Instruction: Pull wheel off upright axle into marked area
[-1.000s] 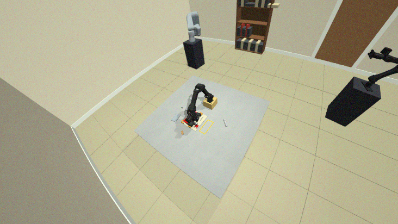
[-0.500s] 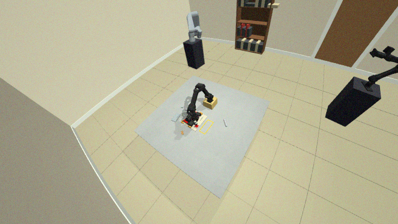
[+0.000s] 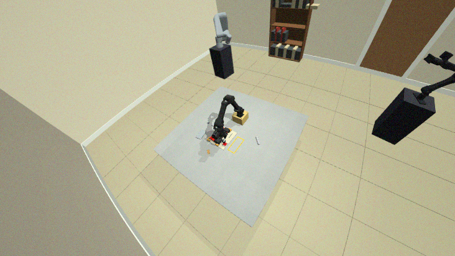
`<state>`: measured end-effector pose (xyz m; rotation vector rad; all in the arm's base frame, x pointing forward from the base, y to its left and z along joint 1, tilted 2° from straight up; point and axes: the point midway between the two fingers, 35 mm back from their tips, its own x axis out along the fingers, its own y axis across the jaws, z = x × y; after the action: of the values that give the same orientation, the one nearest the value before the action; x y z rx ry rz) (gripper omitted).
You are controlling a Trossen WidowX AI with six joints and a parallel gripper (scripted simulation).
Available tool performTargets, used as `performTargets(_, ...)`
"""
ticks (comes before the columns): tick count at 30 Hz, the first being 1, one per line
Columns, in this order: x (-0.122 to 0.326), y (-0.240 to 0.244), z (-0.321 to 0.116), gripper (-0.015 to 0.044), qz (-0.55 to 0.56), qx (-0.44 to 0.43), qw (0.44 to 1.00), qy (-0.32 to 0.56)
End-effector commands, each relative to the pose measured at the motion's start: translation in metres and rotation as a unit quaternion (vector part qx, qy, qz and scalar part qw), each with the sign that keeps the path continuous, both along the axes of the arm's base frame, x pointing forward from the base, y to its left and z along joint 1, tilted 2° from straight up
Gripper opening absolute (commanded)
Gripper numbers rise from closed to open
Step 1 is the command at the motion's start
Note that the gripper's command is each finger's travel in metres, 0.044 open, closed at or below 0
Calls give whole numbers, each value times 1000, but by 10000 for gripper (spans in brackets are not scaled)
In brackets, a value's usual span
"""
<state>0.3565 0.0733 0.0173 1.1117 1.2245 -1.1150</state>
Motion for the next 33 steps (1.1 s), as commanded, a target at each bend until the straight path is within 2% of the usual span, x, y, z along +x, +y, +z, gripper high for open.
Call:
performTargets(1,0,0,6,0,1,0,1000,0)
performTargets(8,-3,0,36,0,1,1,1000,-1)
performTargets(33,-58,85,32,0,1,5,1000,2)
